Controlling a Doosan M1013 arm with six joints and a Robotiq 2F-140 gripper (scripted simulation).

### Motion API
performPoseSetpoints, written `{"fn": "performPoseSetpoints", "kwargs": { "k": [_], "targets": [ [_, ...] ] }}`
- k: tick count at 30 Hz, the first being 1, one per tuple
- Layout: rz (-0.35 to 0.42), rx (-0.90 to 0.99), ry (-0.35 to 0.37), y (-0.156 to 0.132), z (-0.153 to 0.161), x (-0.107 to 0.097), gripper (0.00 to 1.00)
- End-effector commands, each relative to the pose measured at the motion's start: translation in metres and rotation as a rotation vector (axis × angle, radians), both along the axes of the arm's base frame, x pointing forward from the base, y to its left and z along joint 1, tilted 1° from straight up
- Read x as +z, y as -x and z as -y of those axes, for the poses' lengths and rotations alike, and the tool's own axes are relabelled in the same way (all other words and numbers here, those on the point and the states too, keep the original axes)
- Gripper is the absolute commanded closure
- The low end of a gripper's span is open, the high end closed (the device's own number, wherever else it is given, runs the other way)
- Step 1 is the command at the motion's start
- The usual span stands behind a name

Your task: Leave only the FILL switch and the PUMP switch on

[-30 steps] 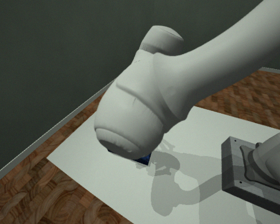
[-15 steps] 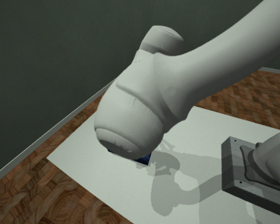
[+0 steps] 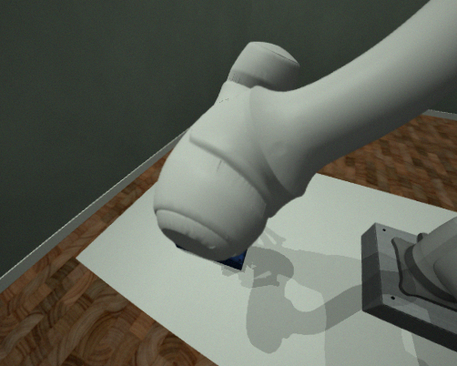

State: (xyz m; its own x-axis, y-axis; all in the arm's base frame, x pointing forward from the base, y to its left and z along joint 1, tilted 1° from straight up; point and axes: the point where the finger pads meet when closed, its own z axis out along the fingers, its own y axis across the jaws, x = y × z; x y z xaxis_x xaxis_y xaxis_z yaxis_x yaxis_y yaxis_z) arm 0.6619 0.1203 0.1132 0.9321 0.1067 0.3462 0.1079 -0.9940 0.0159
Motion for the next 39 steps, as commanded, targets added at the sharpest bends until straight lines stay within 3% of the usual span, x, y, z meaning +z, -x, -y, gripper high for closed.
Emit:
{"fn": "performPoseSetpoints", "kwargs": {
  "k": [1, 14, 29, 39],
  "targets": [
    [0.001, 0.0, -0.001, 0.0, 0.0, 0.001, 0.0],
    [0.001, 0.0, -0.001, -0.001, 0.007, 0.001, 0.0],
    [0.001, 0.0, -0.001, -0.007, 0.056, 0.002, 0.0],
    [0.001, 0.0, -0.001, -0.008, 0.071, 0.002, 0.0]
  ]
}}
